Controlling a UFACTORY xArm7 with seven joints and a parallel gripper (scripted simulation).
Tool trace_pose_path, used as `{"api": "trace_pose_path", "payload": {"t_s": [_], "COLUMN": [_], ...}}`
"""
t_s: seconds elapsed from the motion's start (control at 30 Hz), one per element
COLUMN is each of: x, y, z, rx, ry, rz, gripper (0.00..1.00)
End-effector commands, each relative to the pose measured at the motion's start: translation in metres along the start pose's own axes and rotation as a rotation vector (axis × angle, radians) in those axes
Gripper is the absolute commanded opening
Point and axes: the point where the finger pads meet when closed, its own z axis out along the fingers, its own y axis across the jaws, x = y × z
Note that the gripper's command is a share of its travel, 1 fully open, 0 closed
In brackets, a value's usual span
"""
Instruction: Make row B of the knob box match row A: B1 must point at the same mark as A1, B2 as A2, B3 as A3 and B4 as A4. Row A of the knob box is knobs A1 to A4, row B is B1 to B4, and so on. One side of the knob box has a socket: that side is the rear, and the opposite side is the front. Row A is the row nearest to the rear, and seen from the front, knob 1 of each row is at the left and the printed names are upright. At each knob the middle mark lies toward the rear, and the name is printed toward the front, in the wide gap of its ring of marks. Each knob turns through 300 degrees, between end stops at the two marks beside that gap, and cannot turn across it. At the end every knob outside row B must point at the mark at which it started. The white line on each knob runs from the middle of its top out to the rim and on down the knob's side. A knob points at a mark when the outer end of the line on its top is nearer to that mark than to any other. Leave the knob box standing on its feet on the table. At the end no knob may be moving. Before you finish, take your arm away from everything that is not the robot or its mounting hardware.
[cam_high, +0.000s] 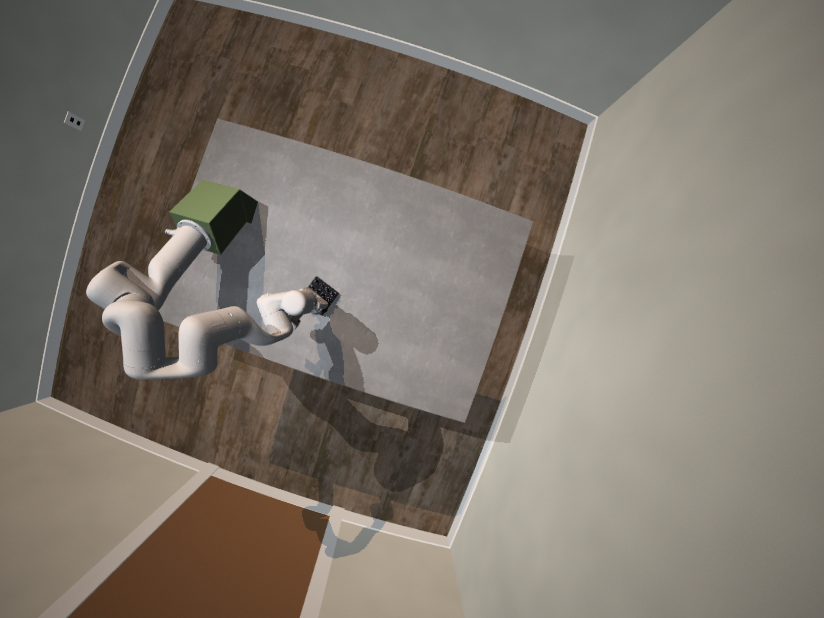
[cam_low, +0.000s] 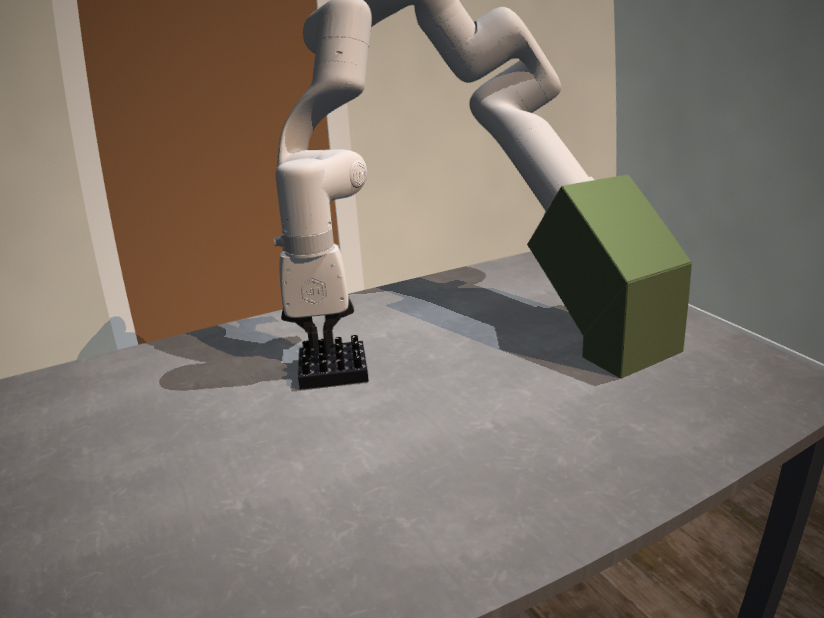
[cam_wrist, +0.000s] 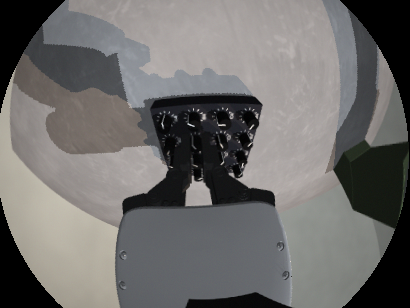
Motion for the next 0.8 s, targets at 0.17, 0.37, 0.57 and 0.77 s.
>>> {"api": "trace_pose_path", "payload": {"t_s": [0.17, 0.37, 0.57, 0.77], "x": [-0.0013, -0.0013, -0.0013, -0.0013], "y": [-0.001, -0.001, -0.001, -0.001], "z": [-0.0012, -0.0012, -0.0012, -0.0012], "rx": [0.003, 0.003, 0.003, 0.003], "ry": [-0.003, -0.002, -0.002, -0.002], "rz": [-0.057, -0.128, -0.19, -0.303], "gripper": [0.08, 0.08, 0.08, 0.08]}}
